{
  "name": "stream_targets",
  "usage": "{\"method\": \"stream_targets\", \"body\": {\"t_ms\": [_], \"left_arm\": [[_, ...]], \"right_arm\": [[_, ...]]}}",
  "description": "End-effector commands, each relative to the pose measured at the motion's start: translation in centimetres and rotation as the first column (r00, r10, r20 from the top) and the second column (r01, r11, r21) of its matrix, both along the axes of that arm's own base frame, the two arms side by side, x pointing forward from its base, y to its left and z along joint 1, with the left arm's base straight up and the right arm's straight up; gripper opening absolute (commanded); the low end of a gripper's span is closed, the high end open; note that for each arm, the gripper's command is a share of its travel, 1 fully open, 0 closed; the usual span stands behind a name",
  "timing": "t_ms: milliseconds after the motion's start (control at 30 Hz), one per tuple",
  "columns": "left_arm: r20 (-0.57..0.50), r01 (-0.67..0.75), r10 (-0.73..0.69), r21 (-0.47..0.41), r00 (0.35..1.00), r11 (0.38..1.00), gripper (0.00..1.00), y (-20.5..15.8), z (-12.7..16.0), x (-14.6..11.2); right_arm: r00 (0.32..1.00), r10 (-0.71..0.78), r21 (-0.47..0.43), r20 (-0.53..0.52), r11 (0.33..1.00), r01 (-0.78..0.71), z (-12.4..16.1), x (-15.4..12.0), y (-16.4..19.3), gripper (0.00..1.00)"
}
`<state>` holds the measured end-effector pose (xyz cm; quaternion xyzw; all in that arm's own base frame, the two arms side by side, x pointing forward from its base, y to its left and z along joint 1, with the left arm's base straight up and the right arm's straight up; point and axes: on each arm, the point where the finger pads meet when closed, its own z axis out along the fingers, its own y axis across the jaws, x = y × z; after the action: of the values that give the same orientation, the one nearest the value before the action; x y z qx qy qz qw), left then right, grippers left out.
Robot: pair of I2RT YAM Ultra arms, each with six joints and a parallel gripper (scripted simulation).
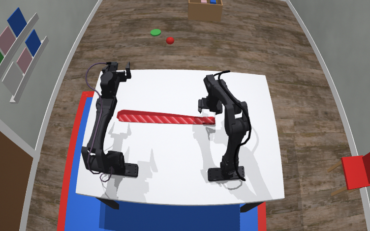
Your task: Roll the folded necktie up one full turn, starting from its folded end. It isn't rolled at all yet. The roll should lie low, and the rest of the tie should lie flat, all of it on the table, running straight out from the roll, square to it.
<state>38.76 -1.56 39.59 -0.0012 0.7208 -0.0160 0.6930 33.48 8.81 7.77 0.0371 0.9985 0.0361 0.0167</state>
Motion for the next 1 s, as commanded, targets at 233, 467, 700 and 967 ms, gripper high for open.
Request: {"method": "stream_targets", "body": {"t_ms": [233,467,700,967], "left_arm": [[0.040,-0.001,0.002,-0.014,0.999,1.000,1.00,0.3,1.9,-0.3],[0.040,-0.001,0.002,-0.014,0.999,1.000,1.00,0.3,1.9,-0.3],[0.040,-0.001,0.002,-0.014,0.999,1.000,1.00,0.3,1.9,-0.3],[0.040,-0.001,0.002,-0.014,0.999,1.000,1.00,0.3,1.9,-0.3]], "right_arm": [[0.988,0.001,-0.005,0.157,1.000,0.000,3.7,0.7,-0.9,0.90],[0.959,0.003,-0.016,0.284,1.000,0.001,6.4,1.1,-1.7,0.91],[0.922,0.006,-0.024,0.387,1.000,0.003,8.6,1.5,-2.3,0.92],[0.831,0.014,-0.039,0.557,0.999,0.009,12.6,2.2,-3.4,0.93]]}}
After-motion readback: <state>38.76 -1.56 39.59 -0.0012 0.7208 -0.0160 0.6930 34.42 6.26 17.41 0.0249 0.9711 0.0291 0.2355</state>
